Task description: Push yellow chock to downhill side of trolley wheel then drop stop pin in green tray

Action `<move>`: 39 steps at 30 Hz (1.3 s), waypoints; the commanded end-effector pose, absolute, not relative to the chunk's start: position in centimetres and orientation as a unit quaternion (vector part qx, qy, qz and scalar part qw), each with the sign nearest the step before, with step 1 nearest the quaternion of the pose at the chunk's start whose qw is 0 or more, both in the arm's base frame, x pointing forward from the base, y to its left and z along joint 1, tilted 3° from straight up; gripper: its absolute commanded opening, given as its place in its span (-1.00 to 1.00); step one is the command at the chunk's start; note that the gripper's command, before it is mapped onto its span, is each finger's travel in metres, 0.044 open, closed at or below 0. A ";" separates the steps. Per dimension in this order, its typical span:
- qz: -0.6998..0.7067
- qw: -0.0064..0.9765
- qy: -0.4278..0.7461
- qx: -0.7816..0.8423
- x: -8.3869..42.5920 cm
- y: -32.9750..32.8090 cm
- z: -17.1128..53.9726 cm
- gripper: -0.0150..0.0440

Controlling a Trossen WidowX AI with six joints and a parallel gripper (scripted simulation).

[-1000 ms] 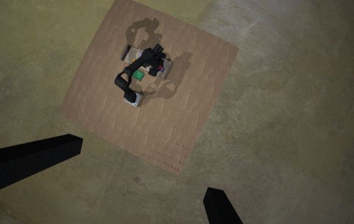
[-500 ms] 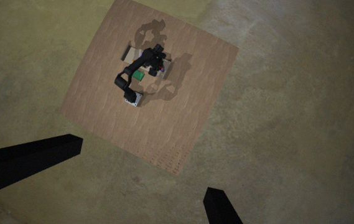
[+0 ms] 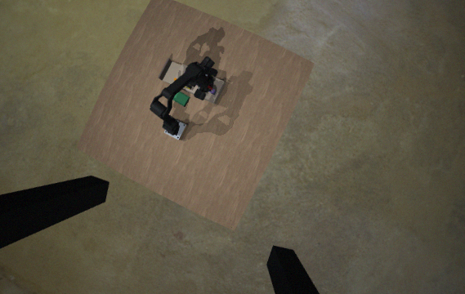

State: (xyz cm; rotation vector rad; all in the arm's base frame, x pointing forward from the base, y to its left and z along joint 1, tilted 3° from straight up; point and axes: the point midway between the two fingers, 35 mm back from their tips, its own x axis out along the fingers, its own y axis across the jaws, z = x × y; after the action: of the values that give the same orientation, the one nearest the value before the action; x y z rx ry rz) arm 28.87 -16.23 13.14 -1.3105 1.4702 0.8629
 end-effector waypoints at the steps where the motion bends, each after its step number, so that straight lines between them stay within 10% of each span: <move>1: 0.351 0.475 0.602 -0.537 28.9 -16.2 13.6 -0.49; 39: 0.351 0.475 0.602 -0.537 28.7 -16.1 16.4 -0.49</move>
State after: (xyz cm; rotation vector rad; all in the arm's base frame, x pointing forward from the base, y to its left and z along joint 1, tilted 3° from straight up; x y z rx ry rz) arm 28.78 -15.83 16.26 -1.3118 1.4669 0.8605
